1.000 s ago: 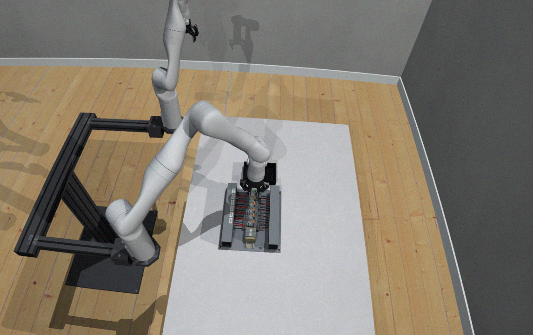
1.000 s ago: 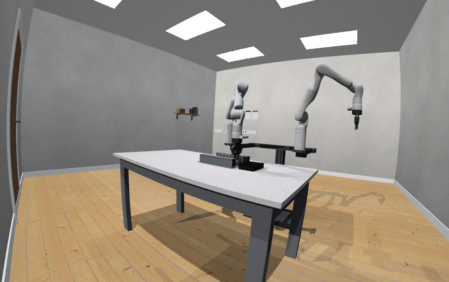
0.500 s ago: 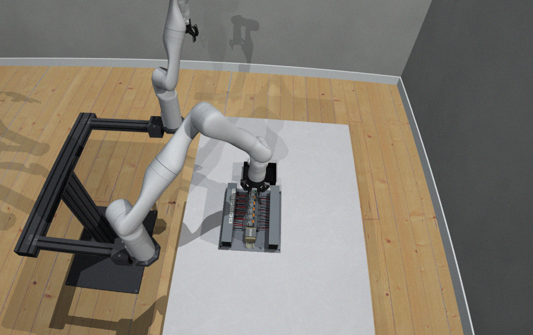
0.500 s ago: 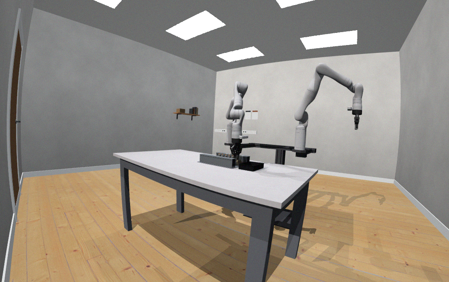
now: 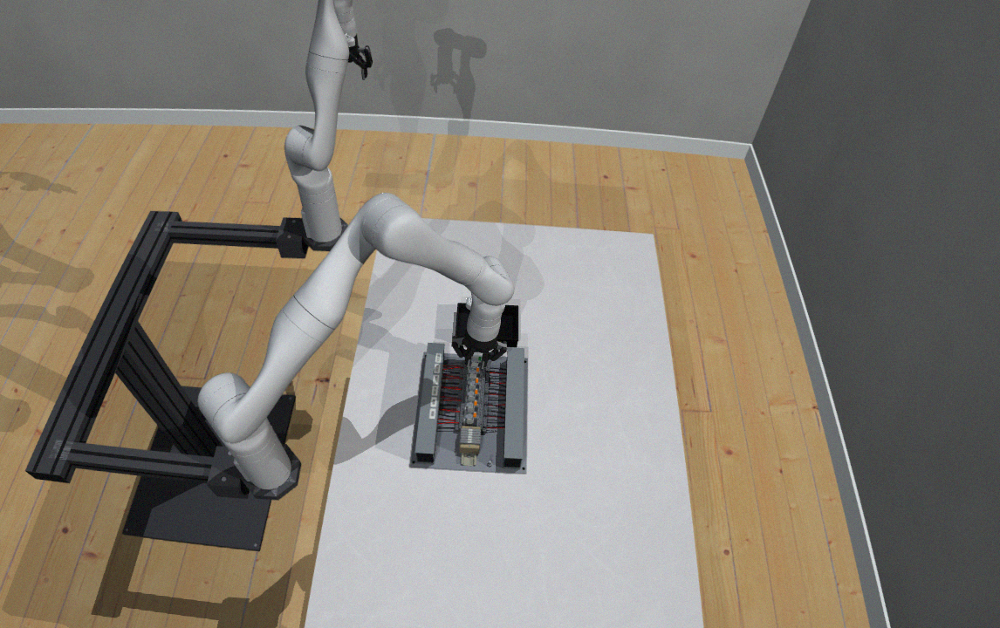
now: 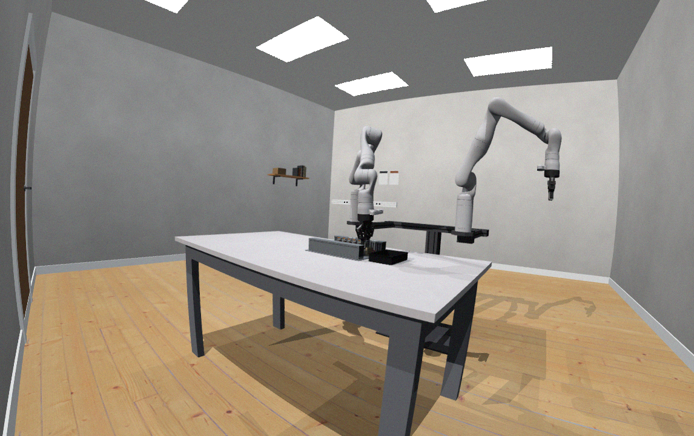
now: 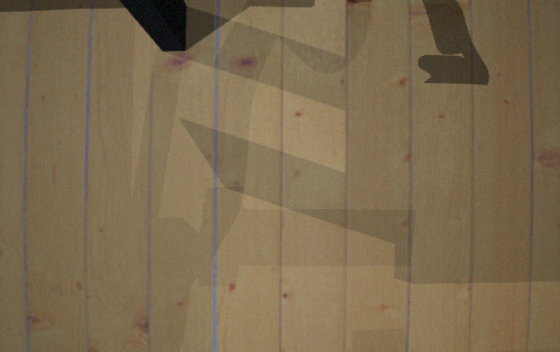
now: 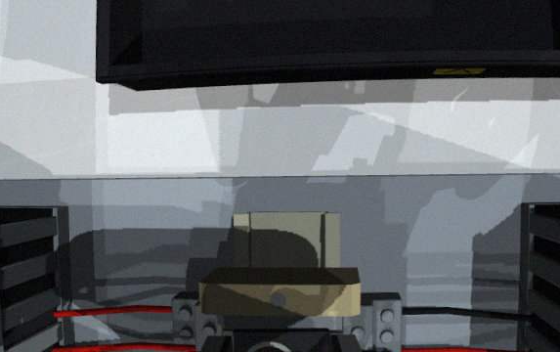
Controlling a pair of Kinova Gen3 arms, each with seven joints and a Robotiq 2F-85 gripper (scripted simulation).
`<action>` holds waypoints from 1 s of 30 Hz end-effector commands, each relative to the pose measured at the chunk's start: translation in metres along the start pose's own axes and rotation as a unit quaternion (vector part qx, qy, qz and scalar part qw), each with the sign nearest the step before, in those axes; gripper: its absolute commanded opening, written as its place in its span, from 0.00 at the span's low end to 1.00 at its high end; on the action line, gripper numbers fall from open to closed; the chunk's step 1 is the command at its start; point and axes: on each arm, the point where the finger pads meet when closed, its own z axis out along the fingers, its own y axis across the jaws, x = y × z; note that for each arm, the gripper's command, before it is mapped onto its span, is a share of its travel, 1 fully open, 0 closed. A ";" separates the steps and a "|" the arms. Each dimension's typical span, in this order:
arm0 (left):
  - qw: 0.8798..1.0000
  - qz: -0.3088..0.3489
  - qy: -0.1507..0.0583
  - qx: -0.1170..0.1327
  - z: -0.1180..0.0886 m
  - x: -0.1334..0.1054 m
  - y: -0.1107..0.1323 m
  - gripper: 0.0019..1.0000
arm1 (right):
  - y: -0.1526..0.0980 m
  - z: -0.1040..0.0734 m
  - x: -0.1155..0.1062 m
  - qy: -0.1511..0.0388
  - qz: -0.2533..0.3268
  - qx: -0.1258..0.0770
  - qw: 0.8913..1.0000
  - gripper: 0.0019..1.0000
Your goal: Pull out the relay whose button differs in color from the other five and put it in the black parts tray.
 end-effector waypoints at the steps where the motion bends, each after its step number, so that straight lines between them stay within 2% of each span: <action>1: 1.000 0.000 -0.001 0.000 -0.001 0.000 0.000 1.00 | 0.001 -0.001 0.001 0.001 0.000 0.004 1.000 0.35; 12: 1.000 0.000 -0.001 0.000 -0.001 0.000 0.000 1.00 | 0.001 -0.001 0.001 0.001 0.000 0.009 1.000 0.35; 21: 1.000 0.000 -0.001 0.000 -0.001 0.000 0.000 1.00 | 0.000 -0.001 0.001 0.001 0.000 -0.003 1.000 0.35; 30: 1.000 0.000 -0.001 0.000 -0.001 0.000 0.000 1.00 | 0.000 -0.001 0.001 0.001 0.000 -0.005 1.000 0.35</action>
